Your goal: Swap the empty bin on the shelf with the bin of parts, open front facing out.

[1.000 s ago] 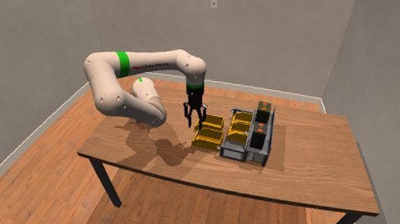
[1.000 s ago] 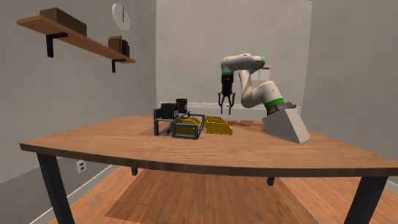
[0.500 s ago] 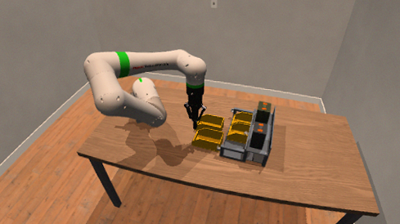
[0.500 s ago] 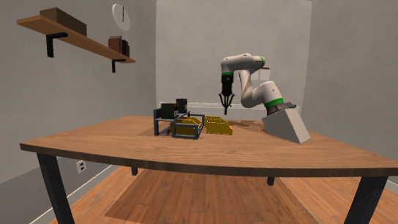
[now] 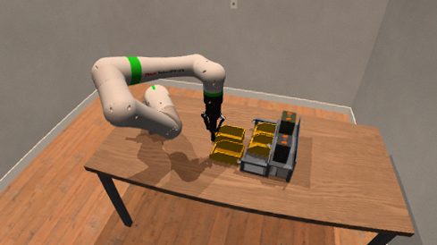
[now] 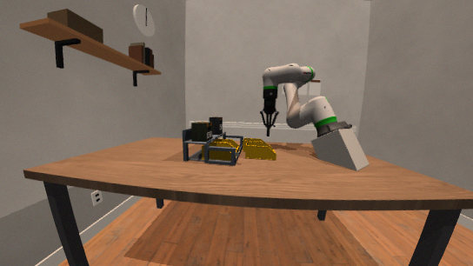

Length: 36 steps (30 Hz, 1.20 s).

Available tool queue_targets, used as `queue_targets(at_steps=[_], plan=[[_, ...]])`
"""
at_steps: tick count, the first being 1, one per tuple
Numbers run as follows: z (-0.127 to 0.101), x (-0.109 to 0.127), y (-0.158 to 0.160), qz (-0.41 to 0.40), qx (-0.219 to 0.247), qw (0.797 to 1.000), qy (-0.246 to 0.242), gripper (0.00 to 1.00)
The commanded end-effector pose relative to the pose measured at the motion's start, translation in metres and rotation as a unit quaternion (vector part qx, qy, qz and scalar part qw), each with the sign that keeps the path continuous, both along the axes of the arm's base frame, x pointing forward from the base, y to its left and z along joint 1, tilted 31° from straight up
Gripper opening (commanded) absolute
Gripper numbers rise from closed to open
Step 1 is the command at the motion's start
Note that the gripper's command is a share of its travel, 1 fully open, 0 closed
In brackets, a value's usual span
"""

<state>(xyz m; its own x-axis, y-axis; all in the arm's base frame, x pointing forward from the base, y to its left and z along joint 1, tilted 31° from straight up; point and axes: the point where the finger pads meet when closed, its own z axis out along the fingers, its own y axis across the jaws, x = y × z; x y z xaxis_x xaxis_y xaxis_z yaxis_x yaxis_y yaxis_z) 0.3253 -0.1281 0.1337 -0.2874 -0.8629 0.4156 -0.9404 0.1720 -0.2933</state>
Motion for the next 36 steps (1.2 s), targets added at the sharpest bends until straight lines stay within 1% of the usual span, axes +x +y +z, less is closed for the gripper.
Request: queue_targets(at_steps=[1,4,7,10,13,15,16,19,23,26,30,32,33,36], plan=[[0.001,0.0,0.0,0.0,0.0,1.0,-0.001,0.1],[0.002,0.002,0.001,-0.015,0.003,1.0,-0.009,0.1],[0.006,0.009,0.005,-0.07,0.015,0.997,-0.039,0.1],[0.014,0.02,0.012,-0.161,0.034,0.982,-0.09,0.1],[0.024,0.036,0.022,-0.213,0.048,0.969,-0.118,0.1],[0.024,0.036,0.022,-0.213,0.048,0.969,-0.118,0.1],[0.027,0.042,0.025,-0.269,0.061,0.95,-0.149,0.1],[0.036,0.058,0.035,-0.317,0.075,0.929,-0.175,0.1],[0.044,0.076,0.045,-0.388,0.095,0.892,-0.213,0.1],[0.047,0.083,0.049,-0.439,0.108,0.859,-0.241,0.1],[0.048,0.085,0.05,-0.504,0.121,0.81,-0.276,0.1],[0.048,0.085,0.05,-0.504,0.121,0.81,-0.276,0.1],[0.048,0.085,0.05,-0.55,0.127,0.769,-0.3,0.24],[0.048,0.085,0.05,-0.587,0.129,0.731,-0.322,0.24]])
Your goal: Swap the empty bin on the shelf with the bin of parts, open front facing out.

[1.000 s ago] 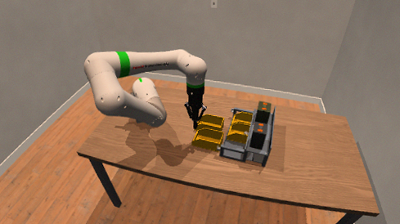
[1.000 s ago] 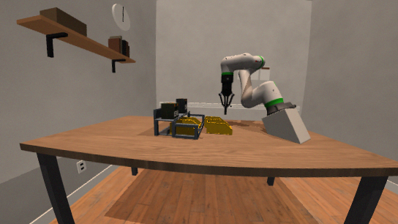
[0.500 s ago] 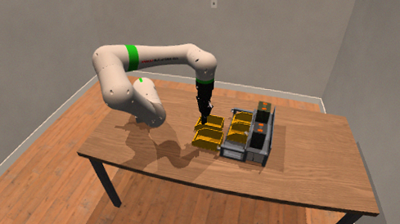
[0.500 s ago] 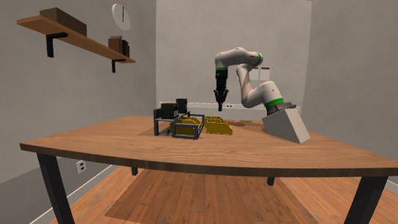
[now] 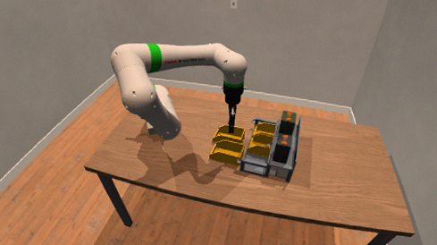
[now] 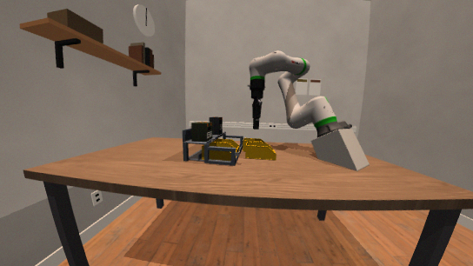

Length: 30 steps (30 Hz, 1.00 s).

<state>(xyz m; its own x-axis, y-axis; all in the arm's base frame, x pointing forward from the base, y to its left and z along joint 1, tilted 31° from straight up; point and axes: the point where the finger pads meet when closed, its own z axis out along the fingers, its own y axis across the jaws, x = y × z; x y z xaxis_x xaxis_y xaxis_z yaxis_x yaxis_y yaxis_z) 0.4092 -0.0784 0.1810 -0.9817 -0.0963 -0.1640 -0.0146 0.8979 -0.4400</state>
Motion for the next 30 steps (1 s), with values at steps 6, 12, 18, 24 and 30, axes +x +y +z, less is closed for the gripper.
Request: queue_targets(at_steps=[6,12,18,24,30], plan=[[0.0008,0.0007,0.0005,-0.137,0.003,0.988,-0.067,0.24],[0.0008,0.0007,0.0005,-0.137,0.003,0.988,-0.067,0.24],[0.0008,0.0007,0.0005,-0.137,0.003,0.988,-0.067,0.24],[0.0008,0.0007,0.0005,-0.137,0.003,0.988,-0.067,0.24],[0.0008,0.0007,0.0005,-0.137,0.003,0.988,-0.067,0.24]])
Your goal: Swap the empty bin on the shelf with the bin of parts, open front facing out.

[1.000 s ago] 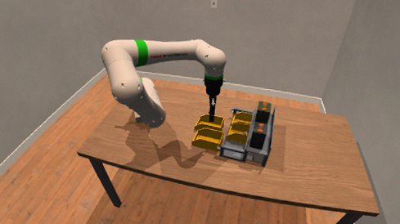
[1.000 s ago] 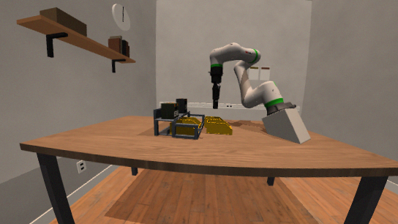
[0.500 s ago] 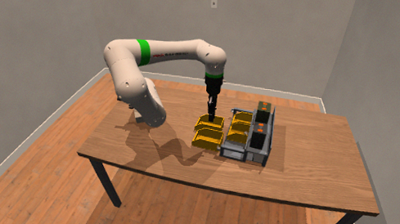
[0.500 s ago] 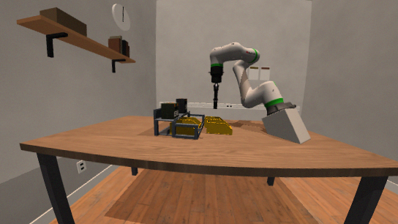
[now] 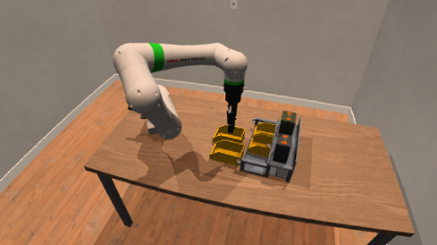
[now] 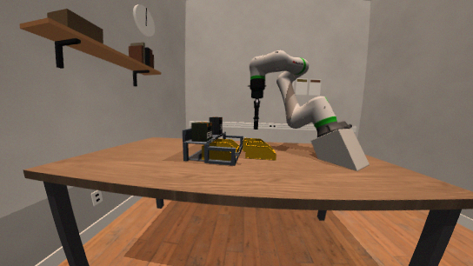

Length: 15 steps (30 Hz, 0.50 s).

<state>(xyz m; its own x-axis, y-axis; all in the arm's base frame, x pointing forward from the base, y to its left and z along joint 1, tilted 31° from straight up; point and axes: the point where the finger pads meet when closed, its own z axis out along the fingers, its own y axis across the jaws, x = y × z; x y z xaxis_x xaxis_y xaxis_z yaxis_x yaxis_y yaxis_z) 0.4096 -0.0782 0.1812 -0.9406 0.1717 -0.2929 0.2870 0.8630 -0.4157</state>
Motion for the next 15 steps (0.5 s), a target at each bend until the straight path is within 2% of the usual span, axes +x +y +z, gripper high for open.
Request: queue_targets(at_steps=[1,15], plan=[[0.0006,0.0004,0.0003,0.0,0.0,1.0,-0.001,0.24],[-0.0057,0.0017,-0.0031,0.0,0.0,1.0,-0.001,0.24]])
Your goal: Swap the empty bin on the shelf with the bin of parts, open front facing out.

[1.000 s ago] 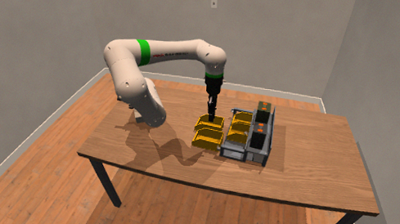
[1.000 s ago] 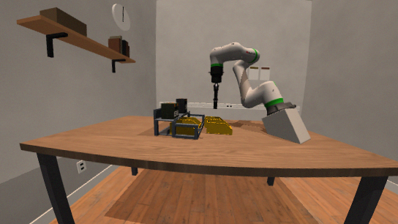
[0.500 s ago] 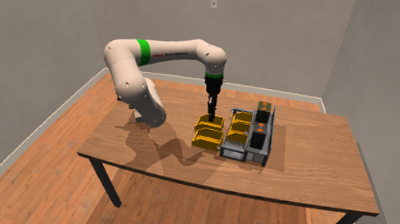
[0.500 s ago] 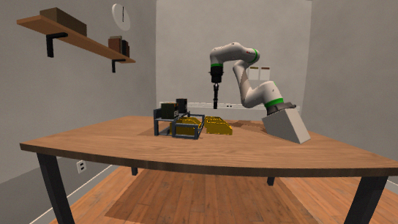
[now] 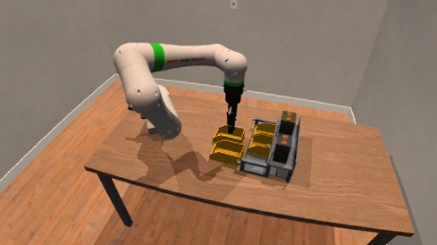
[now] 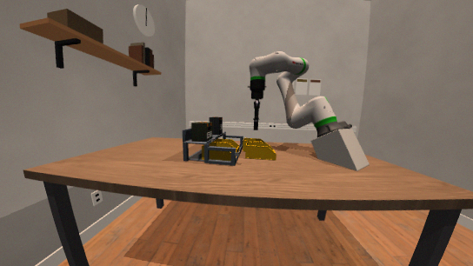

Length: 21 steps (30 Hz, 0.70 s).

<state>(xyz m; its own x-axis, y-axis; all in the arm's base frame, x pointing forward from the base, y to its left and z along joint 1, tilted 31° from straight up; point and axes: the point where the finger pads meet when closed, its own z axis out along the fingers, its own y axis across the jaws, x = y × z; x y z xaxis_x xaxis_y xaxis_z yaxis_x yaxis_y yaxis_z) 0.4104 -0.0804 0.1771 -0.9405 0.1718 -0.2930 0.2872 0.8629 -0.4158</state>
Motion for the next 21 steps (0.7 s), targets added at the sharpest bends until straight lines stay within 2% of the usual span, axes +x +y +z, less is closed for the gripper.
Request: queue_targets(at_steps=[1,21], plan=[[-0.002,0.001,-0.001,0.0,0.0,1.0,-0.001,0.24],[-0.029,0.007,-0.015,0.0,0.0,1.0,-0.001,0.24]])
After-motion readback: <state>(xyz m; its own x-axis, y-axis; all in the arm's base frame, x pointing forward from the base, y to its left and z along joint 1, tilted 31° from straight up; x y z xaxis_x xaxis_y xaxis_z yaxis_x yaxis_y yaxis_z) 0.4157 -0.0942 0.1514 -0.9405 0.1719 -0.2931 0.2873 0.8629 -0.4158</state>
